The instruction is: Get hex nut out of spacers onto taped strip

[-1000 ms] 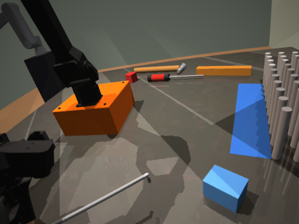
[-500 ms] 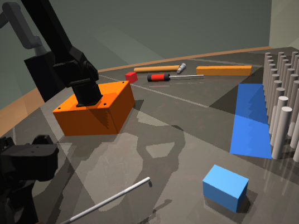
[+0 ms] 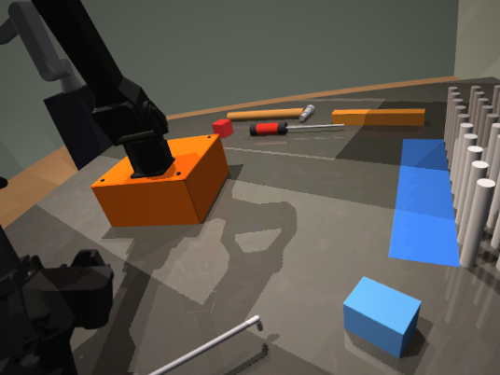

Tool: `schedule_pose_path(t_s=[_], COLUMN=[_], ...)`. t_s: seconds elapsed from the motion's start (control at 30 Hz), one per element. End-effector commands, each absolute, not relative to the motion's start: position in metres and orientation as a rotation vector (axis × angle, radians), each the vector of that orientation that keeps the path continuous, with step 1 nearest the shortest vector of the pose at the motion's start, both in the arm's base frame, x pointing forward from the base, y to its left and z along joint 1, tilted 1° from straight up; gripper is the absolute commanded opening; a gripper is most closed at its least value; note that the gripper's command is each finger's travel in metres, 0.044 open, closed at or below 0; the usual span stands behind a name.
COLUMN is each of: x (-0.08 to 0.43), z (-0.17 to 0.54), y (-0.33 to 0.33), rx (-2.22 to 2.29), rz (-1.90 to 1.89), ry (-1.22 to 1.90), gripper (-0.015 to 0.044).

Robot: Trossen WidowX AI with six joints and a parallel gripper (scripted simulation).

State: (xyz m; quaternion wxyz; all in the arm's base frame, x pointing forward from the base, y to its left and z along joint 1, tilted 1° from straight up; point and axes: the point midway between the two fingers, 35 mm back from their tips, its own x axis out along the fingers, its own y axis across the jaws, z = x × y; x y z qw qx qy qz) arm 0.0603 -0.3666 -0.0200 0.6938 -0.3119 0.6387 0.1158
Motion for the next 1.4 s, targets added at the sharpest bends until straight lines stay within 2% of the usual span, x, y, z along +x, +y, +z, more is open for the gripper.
schedule_pose_path(t_s=[0.0,1.37], x=[0.060,0.060], z=[-0.031,-0.047], y=[-0.365,-0.365], rx=[-0.688,-0.781], rz=[0.264,0.171], ry=[1.425,1.409], gripper=[0.0000,0.0000])
